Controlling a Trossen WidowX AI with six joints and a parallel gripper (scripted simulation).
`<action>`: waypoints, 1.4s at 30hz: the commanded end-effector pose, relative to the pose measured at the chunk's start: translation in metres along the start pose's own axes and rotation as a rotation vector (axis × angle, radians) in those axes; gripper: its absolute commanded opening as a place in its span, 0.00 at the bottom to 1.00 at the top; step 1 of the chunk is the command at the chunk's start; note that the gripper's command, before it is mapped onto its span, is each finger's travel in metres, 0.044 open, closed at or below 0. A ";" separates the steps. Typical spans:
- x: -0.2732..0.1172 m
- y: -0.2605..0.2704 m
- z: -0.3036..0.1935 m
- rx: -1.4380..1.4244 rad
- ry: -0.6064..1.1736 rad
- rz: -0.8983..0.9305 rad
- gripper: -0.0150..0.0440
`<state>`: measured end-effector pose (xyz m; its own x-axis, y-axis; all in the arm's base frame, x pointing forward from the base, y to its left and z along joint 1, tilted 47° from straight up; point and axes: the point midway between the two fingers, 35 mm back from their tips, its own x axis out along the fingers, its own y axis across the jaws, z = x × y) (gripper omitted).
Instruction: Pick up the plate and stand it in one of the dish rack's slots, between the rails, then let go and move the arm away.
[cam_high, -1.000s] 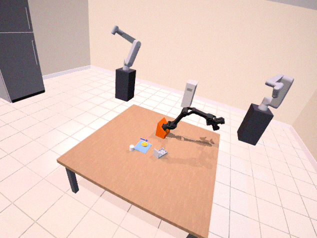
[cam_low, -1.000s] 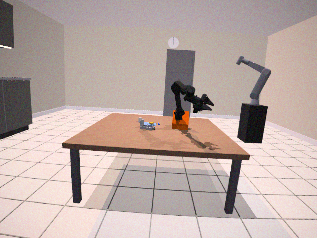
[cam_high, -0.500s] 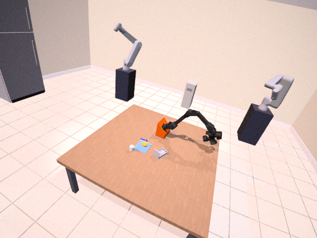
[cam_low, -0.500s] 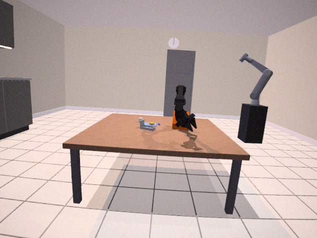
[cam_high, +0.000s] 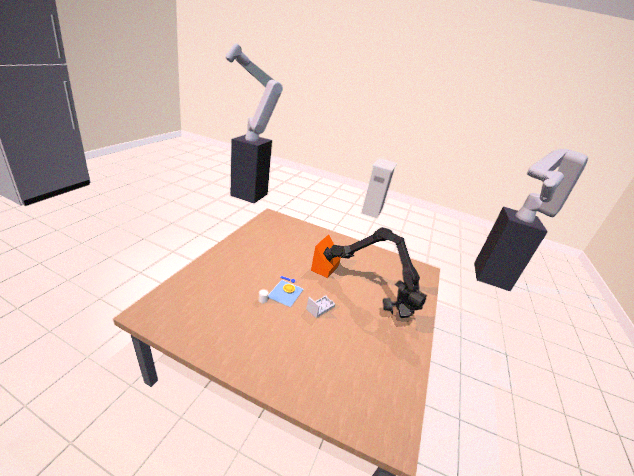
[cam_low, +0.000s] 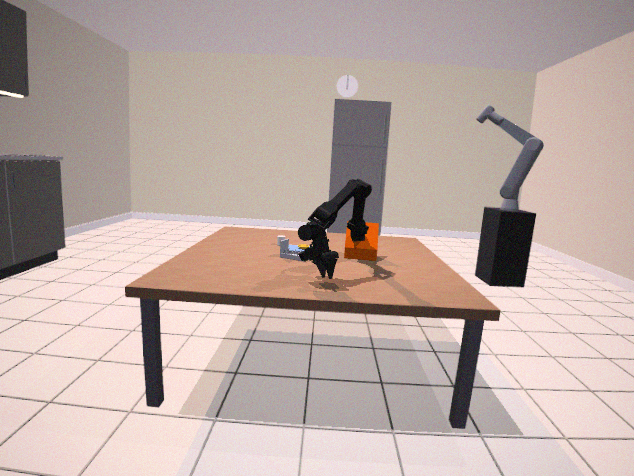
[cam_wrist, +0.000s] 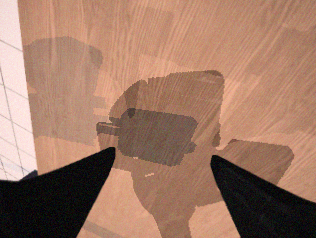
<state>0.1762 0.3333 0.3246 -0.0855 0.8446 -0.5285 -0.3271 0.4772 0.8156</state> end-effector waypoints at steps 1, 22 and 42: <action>-0.009 -0.063 0.039 0.012 -0.056 -0.116 0.93; -0.167 -0.367 0.069 0.159 -0.116 -0.446 0.93; -0.284 -0.518 -0.117 0.307 -0.198 -0.262 0.93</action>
<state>0.2718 -0.1773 0.0306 0.1547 0.6767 -0.7198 0.0002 0.7286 0.6850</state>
